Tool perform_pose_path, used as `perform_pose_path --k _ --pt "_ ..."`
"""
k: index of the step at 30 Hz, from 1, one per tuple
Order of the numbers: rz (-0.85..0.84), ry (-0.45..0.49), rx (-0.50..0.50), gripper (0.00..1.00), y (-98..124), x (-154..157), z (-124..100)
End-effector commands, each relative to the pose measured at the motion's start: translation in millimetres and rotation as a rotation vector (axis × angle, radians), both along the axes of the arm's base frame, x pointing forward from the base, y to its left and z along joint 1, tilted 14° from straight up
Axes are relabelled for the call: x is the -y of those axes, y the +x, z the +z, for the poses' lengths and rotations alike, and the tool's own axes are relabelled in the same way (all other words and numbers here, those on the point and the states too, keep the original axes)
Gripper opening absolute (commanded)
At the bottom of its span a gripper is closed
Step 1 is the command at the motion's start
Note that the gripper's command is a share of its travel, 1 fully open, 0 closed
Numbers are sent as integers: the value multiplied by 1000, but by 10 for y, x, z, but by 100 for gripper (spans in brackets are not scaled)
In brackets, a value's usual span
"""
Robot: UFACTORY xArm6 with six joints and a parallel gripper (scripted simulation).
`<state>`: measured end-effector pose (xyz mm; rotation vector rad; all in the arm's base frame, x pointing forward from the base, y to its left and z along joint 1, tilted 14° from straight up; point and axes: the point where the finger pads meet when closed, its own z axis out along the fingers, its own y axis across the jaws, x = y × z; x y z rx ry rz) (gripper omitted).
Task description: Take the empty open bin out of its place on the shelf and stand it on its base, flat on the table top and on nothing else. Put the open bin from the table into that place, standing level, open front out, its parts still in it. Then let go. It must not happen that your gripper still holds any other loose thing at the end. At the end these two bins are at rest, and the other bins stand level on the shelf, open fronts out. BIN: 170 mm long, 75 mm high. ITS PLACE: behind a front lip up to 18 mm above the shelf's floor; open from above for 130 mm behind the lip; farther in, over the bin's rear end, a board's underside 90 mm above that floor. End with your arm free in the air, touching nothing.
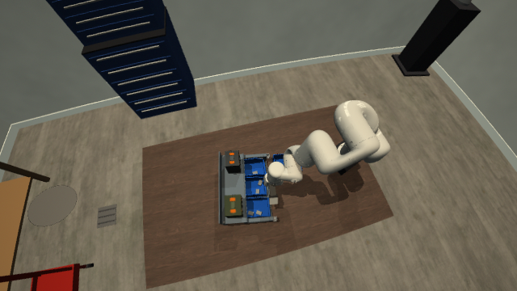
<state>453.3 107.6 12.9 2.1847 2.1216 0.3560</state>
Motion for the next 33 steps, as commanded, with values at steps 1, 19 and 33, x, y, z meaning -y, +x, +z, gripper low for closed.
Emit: perform_pose_path --k 1,19,33 --pt "0 1 4 0 -13 10 129" --pt "0 1 4 0 -119 61 591" --pt "0 1 4 0 -119 61 591"
